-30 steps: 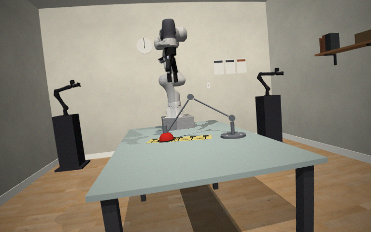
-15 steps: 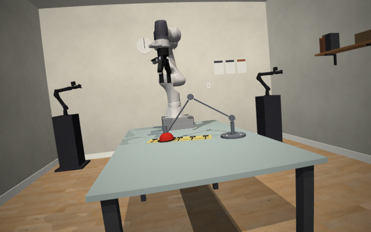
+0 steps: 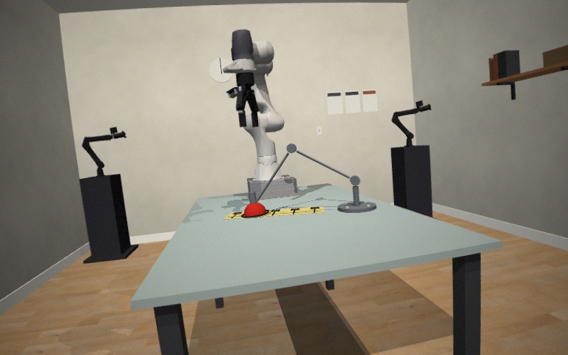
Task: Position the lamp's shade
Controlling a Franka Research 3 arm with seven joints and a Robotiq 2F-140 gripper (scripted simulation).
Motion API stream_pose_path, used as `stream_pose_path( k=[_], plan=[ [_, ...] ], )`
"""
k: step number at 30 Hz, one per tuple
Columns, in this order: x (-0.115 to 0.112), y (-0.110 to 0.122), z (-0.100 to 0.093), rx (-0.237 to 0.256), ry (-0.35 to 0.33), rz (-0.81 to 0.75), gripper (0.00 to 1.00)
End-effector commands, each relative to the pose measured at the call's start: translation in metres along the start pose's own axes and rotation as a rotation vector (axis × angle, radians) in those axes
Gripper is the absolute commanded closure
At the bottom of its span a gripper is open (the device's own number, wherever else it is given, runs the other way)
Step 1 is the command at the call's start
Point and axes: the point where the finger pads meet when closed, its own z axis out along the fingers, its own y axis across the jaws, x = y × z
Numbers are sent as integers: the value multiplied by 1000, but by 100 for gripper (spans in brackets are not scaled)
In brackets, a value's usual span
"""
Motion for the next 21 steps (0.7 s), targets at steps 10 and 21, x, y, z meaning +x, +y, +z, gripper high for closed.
stream_pose_path(
  k=[10,21],
  plan=[
    [0,0,0,-1,-183,-60,0],
    [2,1,0,-2,-311,-66,0]
  ],
)
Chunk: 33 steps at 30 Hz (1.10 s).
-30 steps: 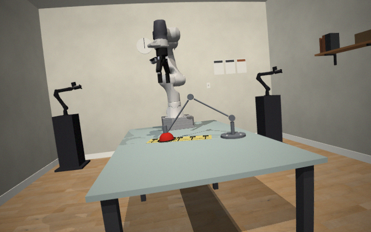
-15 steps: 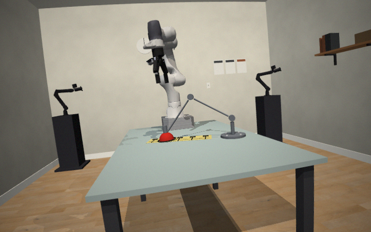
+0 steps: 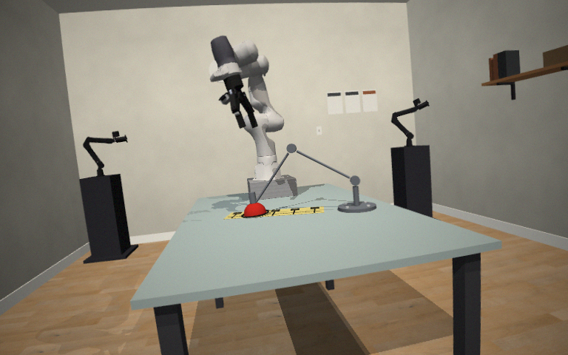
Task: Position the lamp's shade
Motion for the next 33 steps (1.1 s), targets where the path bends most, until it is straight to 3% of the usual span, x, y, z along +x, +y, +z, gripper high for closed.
stream_pose_path(
  k=[1,9,28,33],
  plan=[
    [-2,-1,-1,1,-62,-68,0],
    [1,0,-1,0,-170,-61,0],
    [-5,-2,-1,-11,-207,-143,0],
    [2,-4,25,-10,-205,-134,0]
  ],
)
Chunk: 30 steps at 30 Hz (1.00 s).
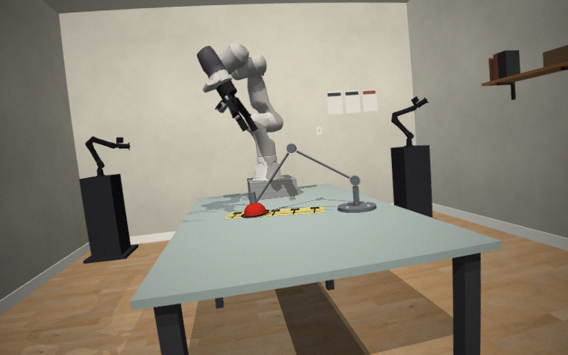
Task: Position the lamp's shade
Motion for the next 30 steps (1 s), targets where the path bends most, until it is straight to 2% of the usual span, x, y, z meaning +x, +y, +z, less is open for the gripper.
stream_pose_path(
  k=[1,10,12,27,30],
  plan=[
    [6,-3,16,4,-3,-40,0],
    [28,-4,58,8,0,-22,0],
    [28,-4,58,8,0,-22,0],
    [61,8,126,-26,2,-5,0],
    [61,7,127,-24,1,-8,0]
  ],
)
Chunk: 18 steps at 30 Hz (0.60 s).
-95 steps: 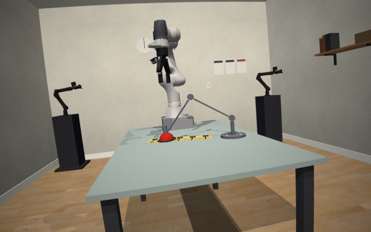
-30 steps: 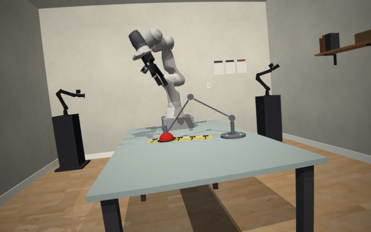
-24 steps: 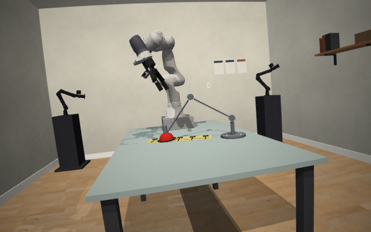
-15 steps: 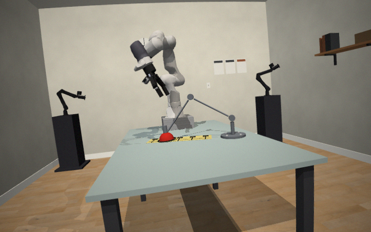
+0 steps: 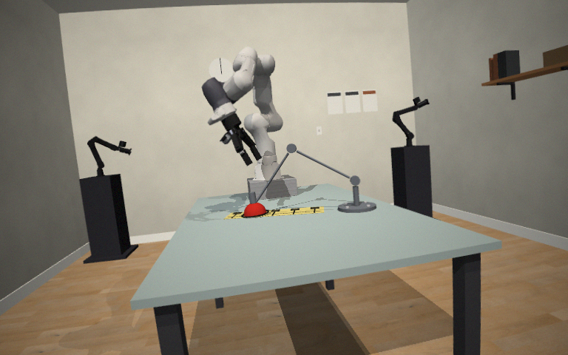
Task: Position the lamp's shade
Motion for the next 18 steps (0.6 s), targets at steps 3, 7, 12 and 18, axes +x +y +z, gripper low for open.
stream_pose_path(
  k=[3,7,12,18],
  plan=[
    [-1,-10,2,22,-17,-75,0],
    [0,-14,2,29,-19,-87,0],
    [0,-19,3,39,-21,-103,0],
    [0,-20,9,42,-22,-105,0]
  ],
)
